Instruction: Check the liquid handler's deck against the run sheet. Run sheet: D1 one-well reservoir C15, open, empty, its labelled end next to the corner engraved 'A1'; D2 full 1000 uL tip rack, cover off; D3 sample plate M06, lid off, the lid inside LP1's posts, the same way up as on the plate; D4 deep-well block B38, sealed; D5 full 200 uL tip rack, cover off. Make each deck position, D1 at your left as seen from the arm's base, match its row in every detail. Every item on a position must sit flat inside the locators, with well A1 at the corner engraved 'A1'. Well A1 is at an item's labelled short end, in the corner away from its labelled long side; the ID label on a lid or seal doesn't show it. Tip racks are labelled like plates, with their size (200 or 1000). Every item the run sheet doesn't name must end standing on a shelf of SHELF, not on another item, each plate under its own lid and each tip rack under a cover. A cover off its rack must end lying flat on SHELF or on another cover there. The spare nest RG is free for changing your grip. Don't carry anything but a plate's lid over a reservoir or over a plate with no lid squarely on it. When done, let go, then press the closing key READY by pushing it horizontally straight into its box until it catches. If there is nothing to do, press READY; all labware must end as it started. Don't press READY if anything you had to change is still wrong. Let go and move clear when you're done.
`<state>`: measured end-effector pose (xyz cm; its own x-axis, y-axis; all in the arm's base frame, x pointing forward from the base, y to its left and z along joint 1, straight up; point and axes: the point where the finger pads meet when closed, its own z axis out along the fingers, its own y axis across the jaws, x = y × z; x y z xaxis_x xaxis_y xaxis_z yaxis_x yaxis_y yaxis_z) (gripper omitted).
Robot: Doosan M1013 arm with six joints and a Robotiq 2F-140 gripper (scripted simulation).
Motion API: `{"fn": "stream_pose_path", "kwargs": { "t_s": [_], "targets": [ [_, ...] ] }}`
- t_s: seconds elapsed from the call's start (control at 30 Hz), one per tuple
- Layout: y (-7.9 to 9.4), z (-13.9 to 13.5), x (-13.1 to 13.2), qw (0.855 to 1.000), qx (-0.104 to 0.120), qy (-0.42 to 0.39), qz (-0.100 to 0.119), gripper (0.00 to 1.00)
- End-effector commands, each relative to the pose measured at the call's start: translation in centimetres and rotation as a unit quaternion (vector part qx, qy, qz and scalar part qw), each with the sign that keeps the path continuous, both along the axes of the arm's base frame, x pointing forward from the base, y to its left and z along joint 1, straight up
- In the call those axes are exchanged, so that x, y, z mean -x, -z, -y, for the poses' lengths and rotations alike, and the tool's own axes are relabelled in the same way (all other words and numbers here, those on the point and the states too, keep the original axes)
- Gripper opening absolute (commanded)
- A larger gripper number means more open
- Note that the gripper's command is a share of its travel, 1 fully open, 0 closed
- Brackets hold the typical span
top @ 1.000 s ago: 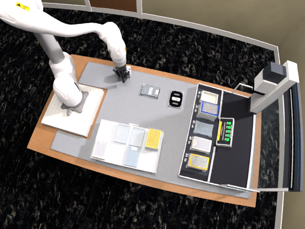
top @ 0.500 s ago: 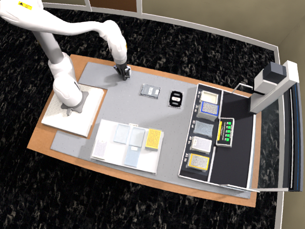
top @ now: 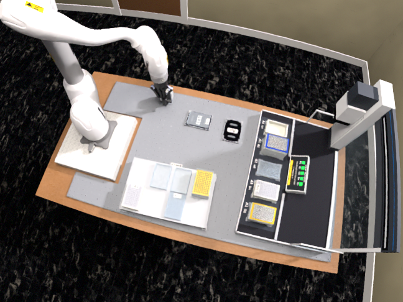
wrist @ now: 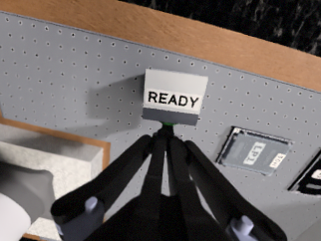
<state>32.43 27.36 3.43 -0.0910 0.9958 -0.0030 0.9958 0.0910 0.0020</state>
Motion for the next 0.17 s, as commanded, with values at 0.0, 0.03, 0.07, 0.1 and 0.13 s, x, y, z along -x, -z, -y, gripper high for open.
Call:
{"fn": "stream_pose_path", "kwargs": {
  "t_s": [0.0, 0.03, 0.07, 0.1, 0.13],
  "targets": [
    [-0.04, -0.13, -0.02, 1.000, 0.000, 0.000, 0.000, 0.10],
    [-0.04, -0.17, -0.02, 1.000, 0.000, 0.000, 0.000, 0.10],
    [-0.04, -0.20, -0.01, 1.000, 0.000, 0.000, 0.000, 0.10],
    [-0.04, -0.23, -0.01, 1.000, 0.000, 0.000, 0.000, 0.10],
    [-0.04, -0.27, -0.01, 1.000, 0.000, 0.000, 0.000, 0.10]
  ]
}}
